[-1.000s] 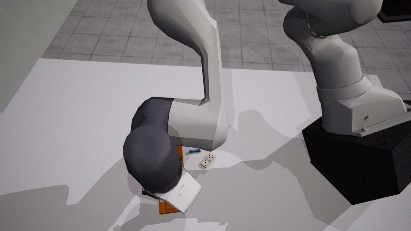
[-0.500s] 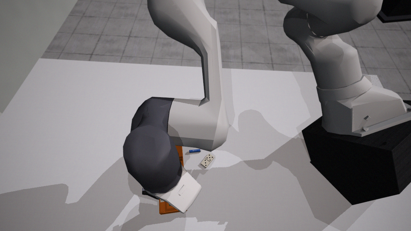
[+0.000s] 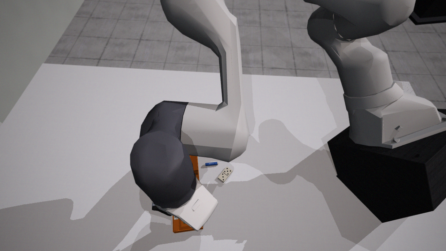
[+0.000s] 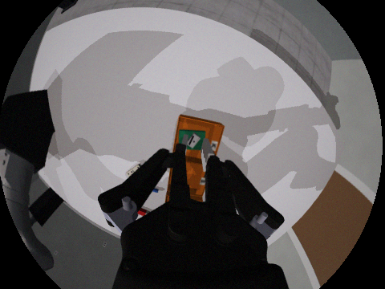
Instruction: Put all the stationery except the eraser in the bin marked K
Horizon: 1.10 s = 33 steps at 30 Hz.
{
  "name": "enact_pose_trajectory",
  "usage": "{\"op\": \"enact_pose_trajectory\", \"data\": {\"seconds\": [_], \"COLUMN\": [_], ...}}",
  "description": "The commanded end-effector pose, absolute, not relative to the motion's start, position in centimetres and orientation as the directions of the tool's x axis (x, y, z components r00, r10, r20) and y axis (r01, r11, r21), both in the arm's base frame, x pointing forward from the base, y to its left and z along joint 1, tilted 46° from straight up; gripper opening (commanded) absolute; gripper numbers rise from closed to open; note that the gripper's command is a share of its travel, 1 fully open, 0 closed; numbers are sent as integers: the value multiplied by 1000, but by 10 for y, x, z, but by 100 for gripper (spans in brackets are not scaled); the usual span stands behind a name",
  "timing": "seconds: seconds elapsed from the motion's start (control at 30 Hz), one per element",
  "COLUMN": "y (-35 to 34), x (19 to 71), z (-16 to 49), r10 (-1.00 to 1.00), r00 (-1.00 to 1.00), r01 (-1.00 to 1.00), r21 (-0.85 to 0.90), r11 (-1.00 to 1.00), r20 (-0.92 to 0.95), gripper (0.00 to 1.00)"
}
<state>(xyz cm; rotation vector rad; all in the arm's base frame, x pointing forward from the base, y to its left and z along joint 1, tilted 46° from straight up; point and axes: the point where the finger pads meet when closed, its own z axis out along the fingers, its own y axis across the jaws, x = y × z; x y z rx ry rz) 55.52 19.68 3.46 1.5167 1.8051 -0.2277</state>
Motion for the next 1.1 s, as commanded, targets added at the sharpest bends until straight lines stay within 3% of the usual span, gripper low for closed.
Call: {"op": "enact_pose_trajectory", "data": {"seconds": [0.0, 1.07], "y": [199, 212], "x": [551, 542], "z": [38, 53], "r10": [768, 768], "r00": [-13, -13], "r01": [906, 906], "r21": [318, 318], "r11": [281, 281], "r20": [-641, -641], "gripper": [18, 18]}}
